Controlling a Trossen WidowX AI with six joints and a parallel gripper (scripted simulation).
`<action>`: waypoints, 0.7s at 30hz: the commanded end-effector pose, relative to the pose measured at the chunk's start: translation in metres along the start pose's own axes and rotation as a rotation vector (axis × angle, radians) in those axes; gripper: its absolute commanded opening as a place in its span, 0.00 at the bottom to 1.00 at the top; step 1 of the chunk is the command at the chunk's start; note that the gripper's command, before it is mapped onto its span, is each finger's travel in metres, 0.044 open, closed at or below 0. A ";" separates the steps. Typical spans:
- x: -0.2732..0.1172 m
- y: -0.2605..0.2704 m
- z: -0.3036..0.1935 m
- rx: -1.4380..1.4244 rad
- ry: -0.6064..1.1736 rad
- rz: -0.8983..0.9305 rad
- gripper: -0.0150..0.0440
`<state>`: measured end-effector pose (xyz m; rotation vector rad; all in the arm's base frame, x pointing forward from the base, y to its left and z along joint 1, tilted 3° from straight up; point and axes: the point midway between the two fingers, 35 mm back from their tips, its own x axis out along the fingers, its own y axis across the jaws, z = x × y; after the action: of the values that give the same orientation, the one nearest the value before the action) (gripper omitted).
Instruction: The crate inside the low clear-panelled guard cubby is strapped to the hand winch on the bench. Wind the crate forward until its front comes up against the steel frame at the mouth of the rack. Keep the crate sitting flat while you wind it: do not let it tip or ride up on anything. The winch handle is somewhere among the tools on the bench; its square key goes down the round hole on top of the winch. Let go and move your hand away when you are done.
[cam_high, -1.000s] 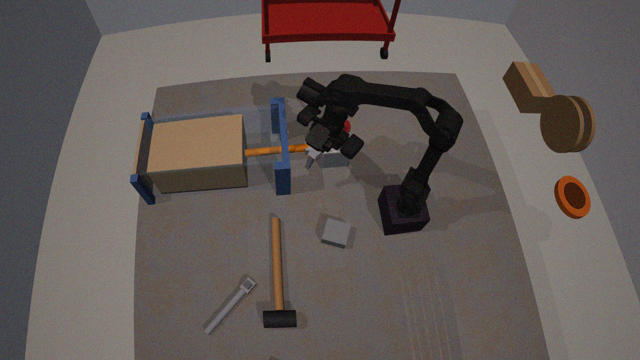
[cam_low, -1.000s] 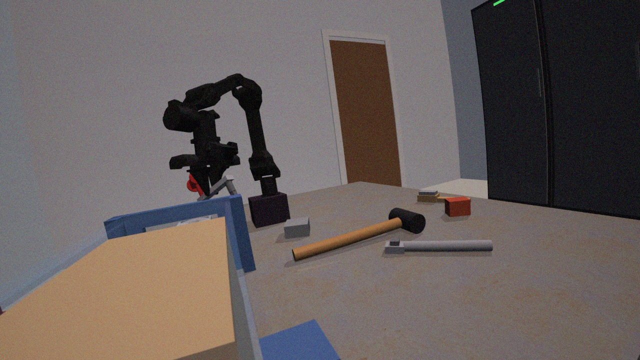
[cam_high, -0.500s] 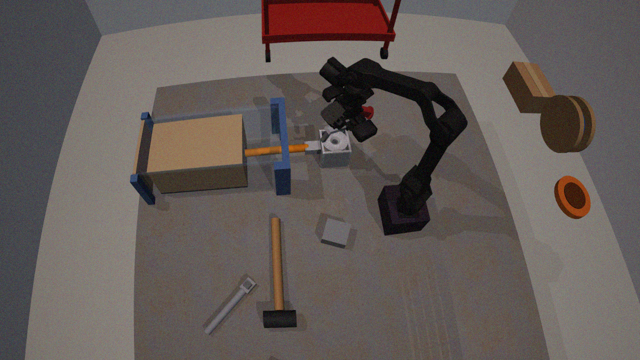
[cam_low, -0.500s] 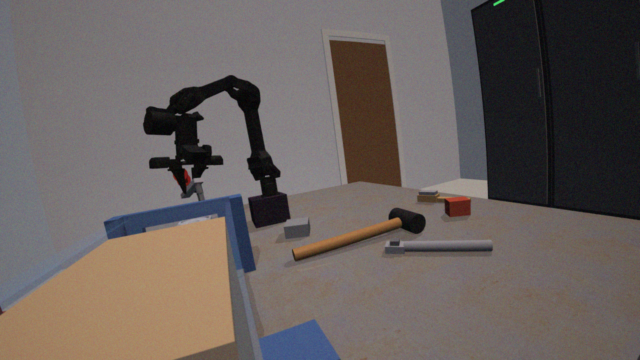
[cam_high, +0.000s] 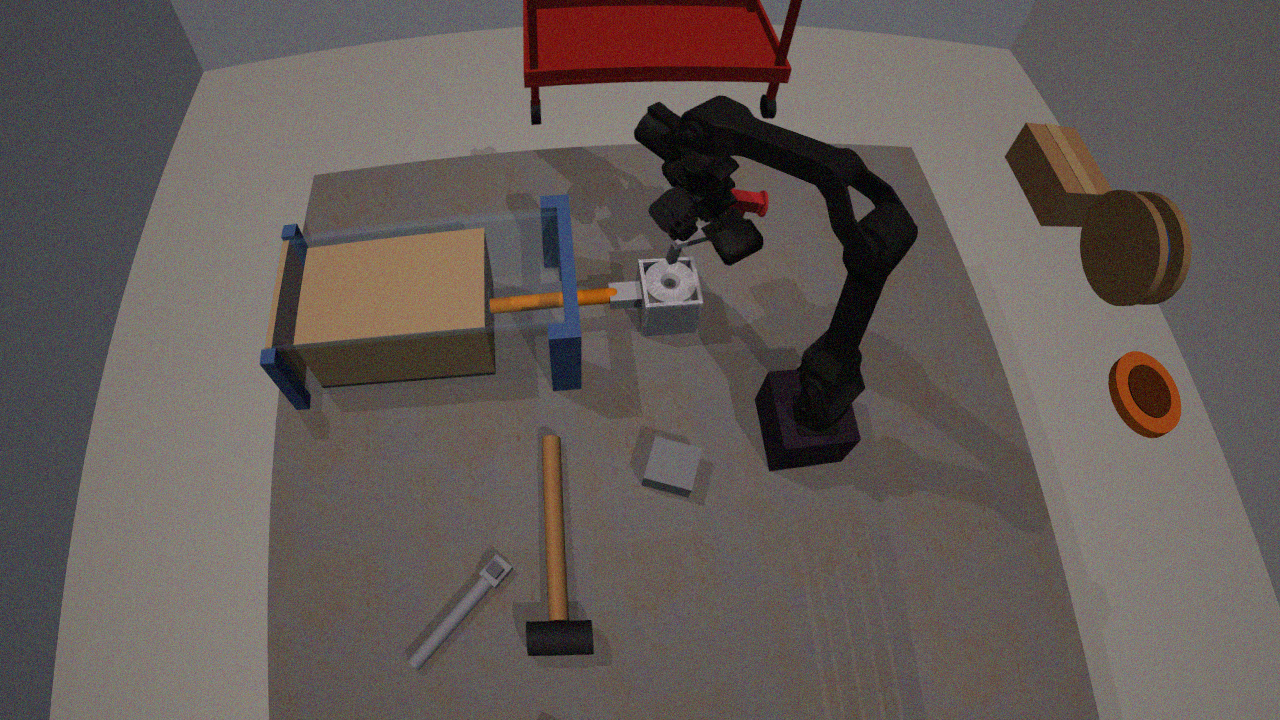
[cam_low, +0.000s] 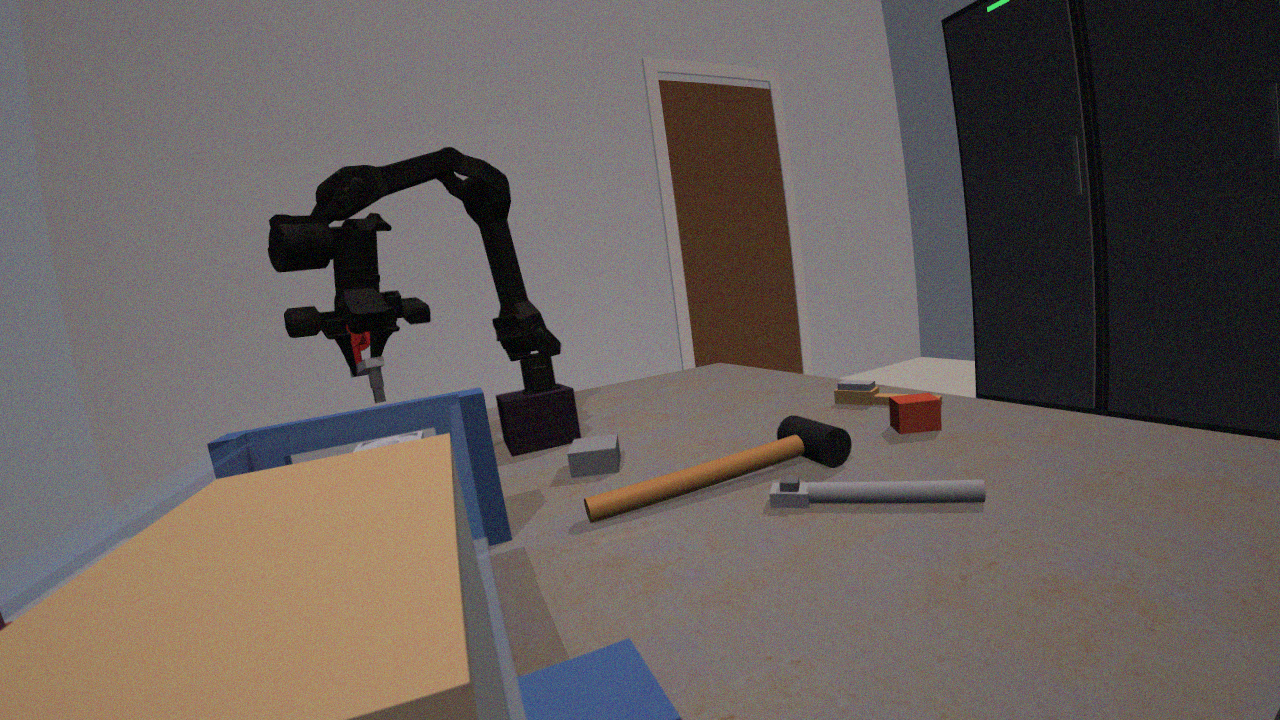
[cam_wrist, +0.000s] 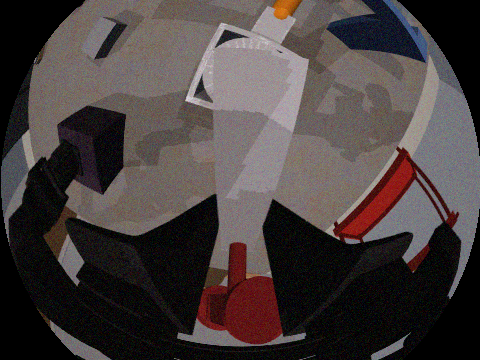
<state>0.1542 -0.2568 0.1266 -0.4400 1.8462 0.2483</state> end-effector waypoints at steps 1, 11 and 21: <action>-0.005 -0.003 0.000 -0.007 0.058 0.008 0.25; -0.008 -0.003 0.001 -0.018 0.132 0.024 0.25; 0.007 -0.004 0.006 -0.018 0.133 0.025 0.25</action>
<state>0.1598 -0.2582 0.1224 -0.4538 1.9747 0.2650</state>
